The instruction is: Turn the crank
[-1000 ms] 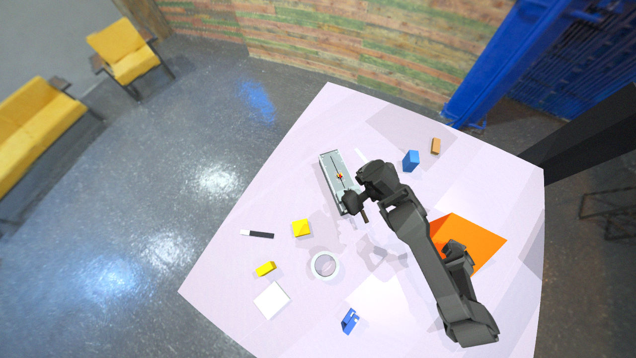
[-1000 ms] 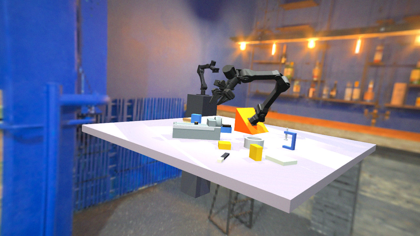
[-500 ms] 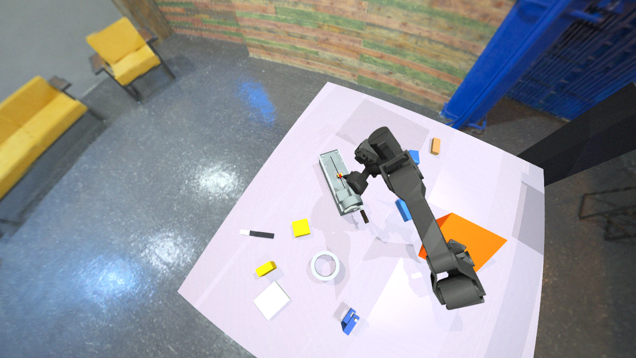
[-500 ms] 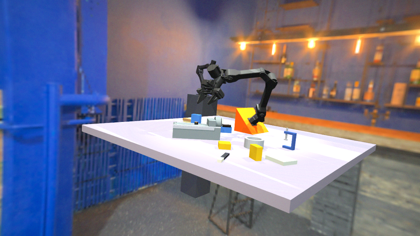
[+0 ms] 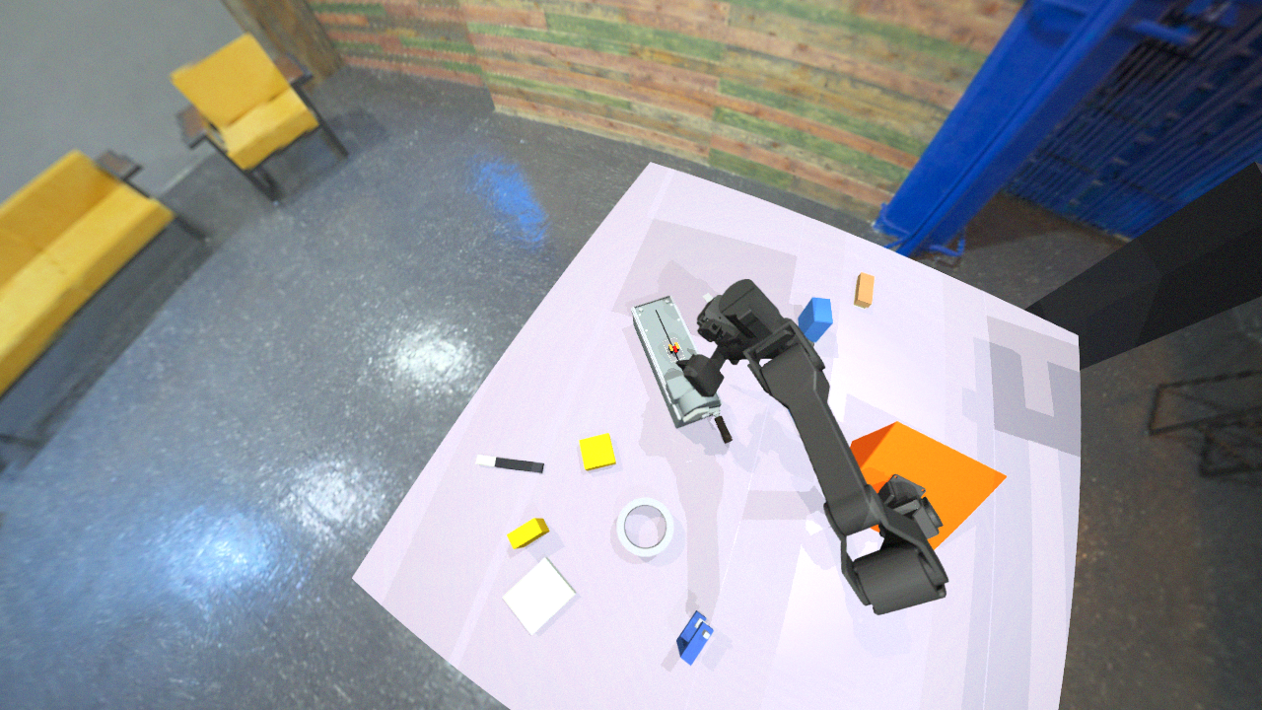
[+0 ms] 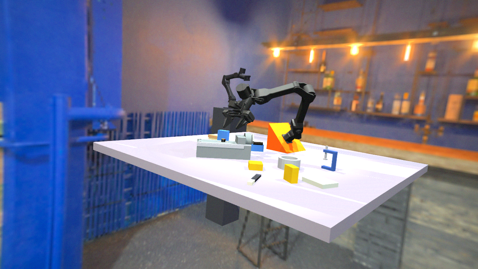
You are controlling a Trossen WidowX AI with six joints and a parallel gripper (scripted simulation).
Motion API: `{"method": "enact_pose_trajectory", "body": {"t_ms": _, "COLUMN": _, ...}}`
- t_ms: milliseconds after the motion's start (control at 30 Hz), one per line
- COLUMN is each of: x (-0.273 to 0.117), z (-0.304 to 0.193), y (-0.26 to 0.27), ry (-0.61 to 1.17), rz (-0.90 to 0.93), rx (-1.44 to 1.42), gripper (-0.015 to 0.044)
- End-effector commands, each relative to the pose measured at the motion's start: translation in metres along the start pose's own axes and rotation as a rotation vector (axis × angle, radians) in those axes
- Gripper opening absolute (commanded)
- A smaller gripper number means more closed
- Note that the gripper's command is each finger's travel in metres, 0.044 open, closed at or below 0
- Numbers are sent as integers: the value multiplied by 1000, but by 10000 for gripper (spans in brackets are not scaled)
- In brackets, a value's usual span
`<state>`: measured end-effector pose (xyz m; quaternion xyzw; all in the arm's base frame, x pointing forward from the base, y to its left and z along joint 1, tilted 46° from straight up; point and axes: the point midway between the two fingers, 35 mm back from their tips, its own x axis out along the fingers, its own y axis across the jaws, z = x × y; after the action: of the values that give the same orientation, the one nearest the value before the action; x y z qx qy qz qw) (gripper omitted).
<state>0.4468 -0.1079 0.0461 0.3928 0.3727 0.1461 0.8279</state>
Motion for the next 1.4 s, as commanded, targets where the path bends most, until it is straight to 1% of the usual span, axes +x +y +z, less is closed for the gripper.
{"method": "enact_pose_trajectory", "body": {"t_ms": 0, "x": 0, "z": 0, "y": -2, "ry": -3, "rz": -6, "rx": 7, "gripper": 440}}
{"method": "enact_pose_trajectory", "body": {"t_ms": 333, "x": -1, "z": 0, "y": -2, "ry": -3, "rz": -6, "rx": 7, "gripper": 440}}
{"method": "enact_pose_trajectory", "body": {"t_ms": 633, "x": -37, "z": 32, "y": 2, "ry": 0, "rz": -4, "rx": 1, "gripper": 440}}
{"method": "enact_pose_trajectory", "body": {"t_ms": 700, "x": -37, "z": 32, "y": 3, "ry": 0, "rz": -7, "rx": 4, "gripper": 440}}
{"method": "enact_pose_trajectory", "body": {"t_ms": 1033, "x": -54, "z": 11, "y": 40, "ry": 13, "rz": -170, "rx": 158, "gripper": 440}}
{"method": "enact_pose_trajectory", "body": {"t_ms": 1367, "x": -79, "z": -20, "y": 71, "ry": -11, "rz": -335, "rx": 299, "gripper": 440}}
